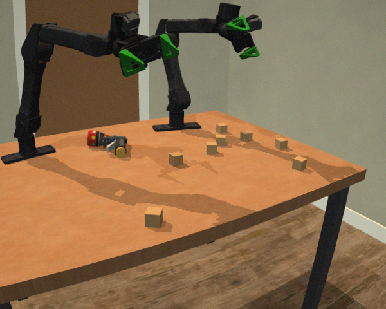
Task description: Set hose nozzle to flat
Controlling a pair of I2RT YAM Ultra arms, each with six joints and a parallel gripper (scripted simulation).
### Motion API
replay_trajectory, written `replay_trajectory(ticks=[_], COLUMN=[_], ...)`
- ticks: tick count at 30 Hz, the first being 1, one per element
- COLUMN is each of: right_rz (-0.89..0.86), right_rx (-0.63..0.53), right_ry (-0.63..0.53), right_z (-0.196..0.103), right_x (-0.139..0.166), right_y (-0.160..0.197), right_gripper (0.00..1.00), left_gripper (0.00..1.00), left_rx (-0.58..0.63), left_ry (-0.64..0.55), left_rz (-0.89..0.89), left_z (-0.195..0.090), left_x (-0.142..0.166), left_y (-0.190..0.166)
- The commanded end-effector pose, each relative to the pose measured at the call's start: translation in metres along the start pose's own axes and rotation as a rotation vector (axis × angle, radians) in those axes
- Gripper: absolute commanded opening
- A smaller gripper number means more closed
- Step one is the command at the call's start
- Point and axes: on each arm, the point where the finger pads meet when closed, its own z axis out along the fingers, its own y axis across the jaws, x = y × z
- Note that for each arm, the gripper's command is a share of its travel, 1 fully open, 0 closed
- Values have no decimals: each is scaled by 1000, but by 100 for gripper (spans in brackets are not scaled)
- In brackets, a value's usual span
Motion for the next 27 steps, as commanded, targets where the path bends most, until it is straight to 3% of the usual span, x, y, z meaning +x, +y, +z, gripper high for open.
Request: replay_trajectory(ticks=[1, 14, 17, 18, 27], right_rz=[-23, -113, -117, -128, -208], right_rx=[-48, -64, -69, -66, -74], right_ry=[-3, -30, -43, -36, -46], right_z=[-13, -47, -51, -54, -92], right_x=[-18, -69, -76, -75, -91], right_y=[-3, -75, -78, -85, -132], right_gripper=[100, 100, 100, 100, 100], left_gripper=[100, 100, 100, 100, 100], left_rx=[31, 93, 111, 93, 140], left_ry=[-49, -89, -106, -83, -134], left_rz=[124, 461, 486, 505, 750], left_z=[-5, -9, -12, -7, -17], left_x=[-1, 31, 28, 39, 62], left_y=[-12, -47, -58, -46, -72])
